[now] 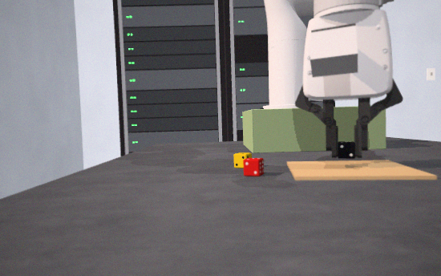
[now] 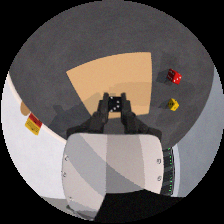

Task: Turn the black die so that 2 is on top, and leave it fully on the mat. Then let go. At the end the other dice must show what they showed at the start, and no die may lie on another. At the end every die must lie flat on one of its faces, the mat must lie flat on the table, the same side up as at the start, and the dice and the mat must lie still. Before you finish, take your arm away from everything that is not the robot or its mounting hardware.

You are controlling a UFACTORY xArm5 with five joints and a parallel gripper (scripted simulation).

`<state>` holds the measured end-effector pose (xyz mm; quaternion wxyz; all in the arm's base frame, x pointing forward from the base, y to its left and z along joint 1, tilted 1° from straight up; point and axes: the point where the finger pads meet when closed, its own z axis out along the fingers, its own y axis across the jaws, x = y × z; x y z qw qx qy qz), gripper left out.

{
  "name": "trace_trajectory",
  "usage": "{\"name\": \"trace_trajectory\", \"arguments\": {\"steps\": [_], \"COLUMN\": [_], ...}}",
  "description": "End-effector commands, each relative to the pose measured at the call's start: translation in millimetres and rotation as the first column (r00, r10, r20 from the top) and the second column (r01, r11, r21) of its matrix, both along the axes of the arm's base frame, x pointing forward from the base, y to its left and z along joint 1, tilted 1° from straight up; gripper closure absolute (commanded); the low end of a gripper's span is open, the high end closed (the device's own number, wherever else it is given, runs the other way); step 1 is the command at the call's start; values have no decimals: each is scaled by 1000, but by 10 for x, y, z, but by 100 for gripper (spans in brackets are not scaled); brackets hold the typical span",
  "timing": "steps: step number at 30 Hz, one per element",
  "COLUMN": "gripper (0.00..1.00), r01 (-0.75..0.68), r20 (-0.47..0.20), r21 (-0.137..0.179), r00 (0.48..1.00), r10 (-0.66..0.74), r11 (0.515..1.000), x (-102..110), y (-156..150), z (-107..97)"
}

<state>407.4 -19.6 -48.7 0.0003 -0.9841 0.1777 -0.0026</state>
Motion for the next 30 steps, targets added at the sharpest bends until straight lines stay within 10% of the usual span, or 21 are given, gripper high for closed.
{"name": "trace_trajectory", "arguments": {"steps": [1, 13, 30], "gripper": [85, 85, 85], "r01": [0, 0, -203], "r20": [5, 5, 4], "r21": [0, 0, -2], "r00": [1000, 1000, 979], "r10": [0, 0, 203], "r11": [1000, 1000, 979], "x": [15, 10, 85], "y": [-2, -4, 2], "z": [296, 871, 830]}}
